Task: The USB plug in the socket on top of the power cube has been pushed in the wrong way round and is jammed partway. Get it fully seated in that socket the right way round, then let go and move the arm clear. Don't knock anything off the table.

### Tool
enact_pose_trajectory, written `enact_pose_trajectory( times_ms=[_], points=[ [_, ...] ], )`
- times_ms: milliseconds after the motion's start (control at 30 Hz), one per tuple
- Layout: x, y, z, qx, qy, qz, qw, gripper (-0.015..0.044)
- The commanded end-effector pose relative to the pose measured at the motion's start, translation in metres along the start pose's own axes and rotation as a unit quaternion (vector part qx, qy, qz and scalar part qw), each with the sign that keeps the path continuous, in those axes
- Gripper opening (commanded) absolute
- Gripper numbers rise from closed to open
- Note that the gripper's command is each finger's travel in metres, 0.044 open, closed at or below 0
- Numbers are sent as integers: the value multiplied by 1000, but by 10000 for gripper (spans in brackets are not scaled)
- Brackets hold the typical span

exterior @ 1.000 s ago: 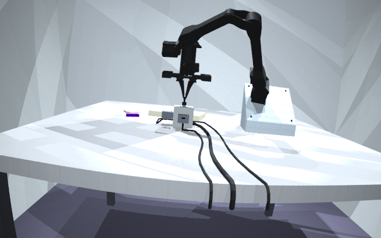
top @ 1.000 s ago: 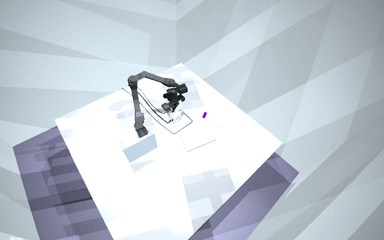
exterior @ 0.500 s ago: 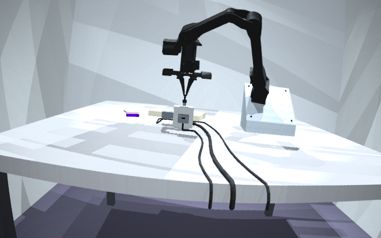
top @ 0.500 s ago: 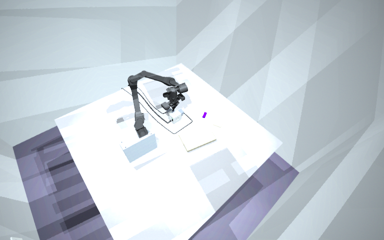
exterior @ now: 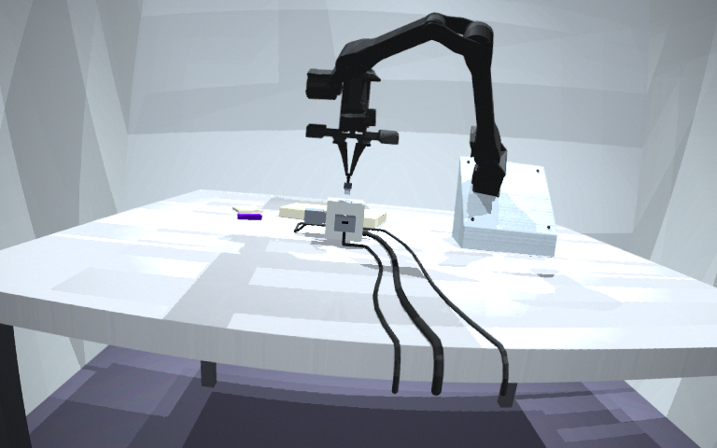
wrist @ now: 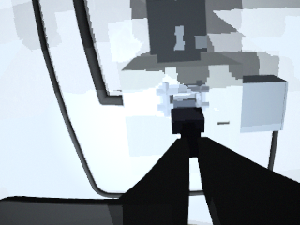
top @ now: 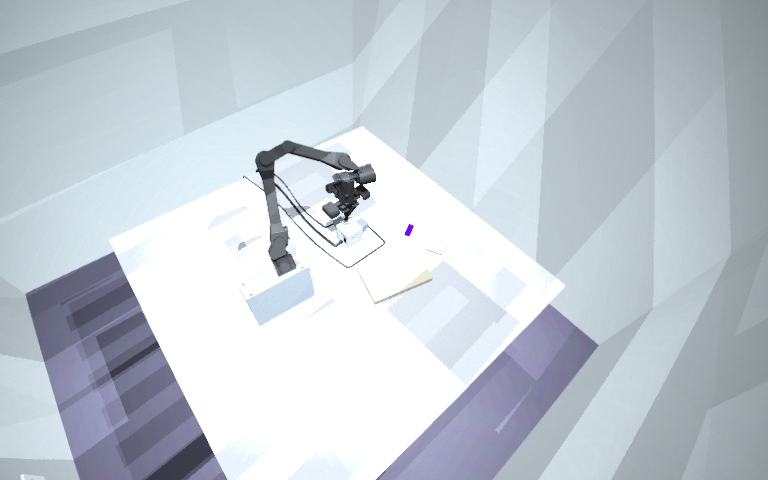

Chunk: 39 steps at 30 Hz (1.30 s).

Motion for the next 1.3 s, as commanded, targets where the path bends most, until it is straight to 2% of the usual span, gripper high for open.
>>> enact_pose_trajectory(
  times_ms=[0, 467, 867, 1267],
  points=[
    [-5, 0, -1, -3, 3, 2, 1000, 0],
    [-7, 0, -1, 20, 1, 1, 1000, 0],
    [-6, 0, 0, 176, 1, 0, 984, 0],
    [-6, 0, 0, 328, 1, 0, 945, 0]
  ],
)
Point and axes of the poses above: the point midway between the two fingers, 35 mm back from their tips, its own x axis out along the fingers, its own z axis across the jaws, y = z × x, the point moved 2 cm from there along -x, back along the fingers, and after that the axes turned 12 degrees about x, right-handed, at the moved point
